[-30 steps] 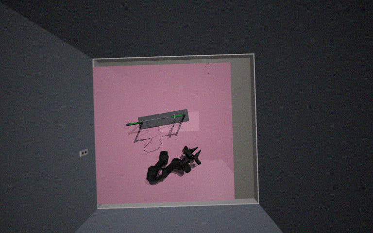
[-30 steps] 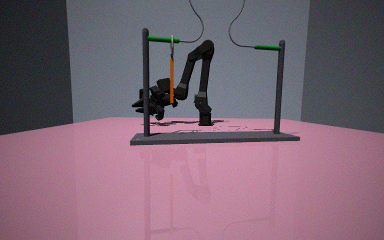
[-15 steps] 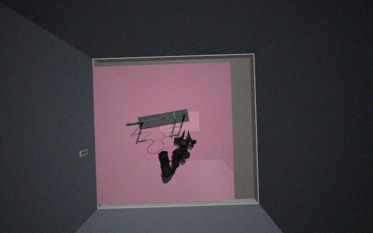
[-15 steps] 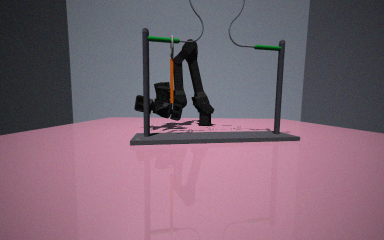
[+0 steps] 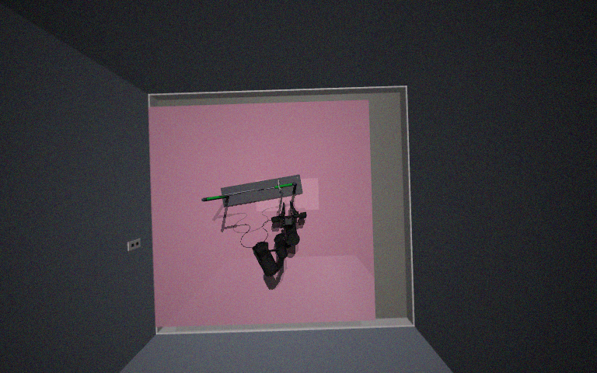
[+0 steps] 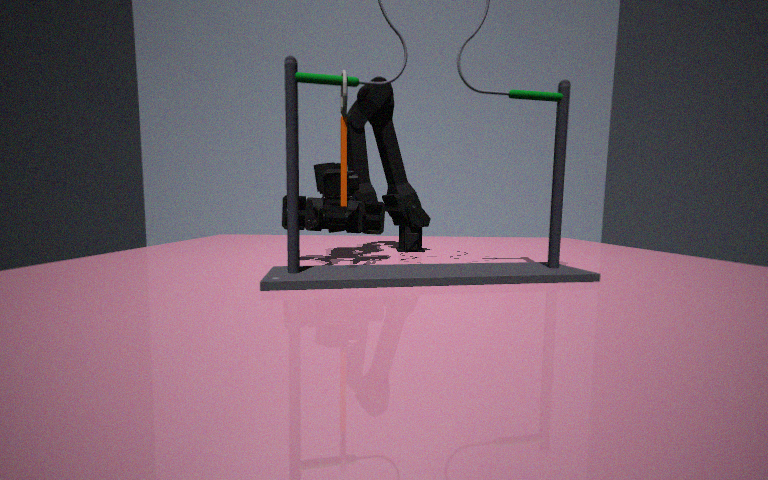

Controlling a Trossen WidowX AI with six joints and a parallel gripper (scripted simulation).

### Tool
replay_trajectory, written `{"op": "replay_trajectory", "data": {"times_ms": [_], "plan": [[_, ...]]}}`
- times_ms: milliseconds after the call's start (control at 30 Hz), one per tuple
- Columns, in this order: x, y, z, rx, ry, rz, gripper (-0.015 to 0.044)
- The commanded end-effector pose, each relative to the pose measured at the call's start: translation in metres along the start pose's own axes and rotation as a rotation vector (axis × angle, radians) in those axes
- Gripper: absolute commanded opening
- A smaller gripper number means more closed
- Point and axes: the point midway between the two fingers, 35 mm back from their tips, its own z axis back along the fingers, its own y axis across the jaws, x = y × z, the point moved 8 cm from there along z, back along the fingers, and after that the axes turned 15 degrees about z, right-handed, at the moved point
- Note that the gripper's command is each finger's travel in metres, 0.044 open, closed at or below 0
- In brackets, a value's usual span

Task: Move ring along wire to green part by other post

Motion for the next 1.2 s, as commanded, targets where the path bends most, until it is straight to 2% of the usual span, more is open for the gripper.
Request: {"op": "replay_trajectory", "data": {"times_ms": [0, 167, 1167], "plan": [[0.017, -0.006, -0.017, 0.001, -0.026, -0.019, 0.016], [0.035, -0.009, -0.034, 0.003, -0.057, -0.054, 0.016], [0.037, -0.011, -0.072, 0.002, -0.061, -0.053, 0.016]]}}
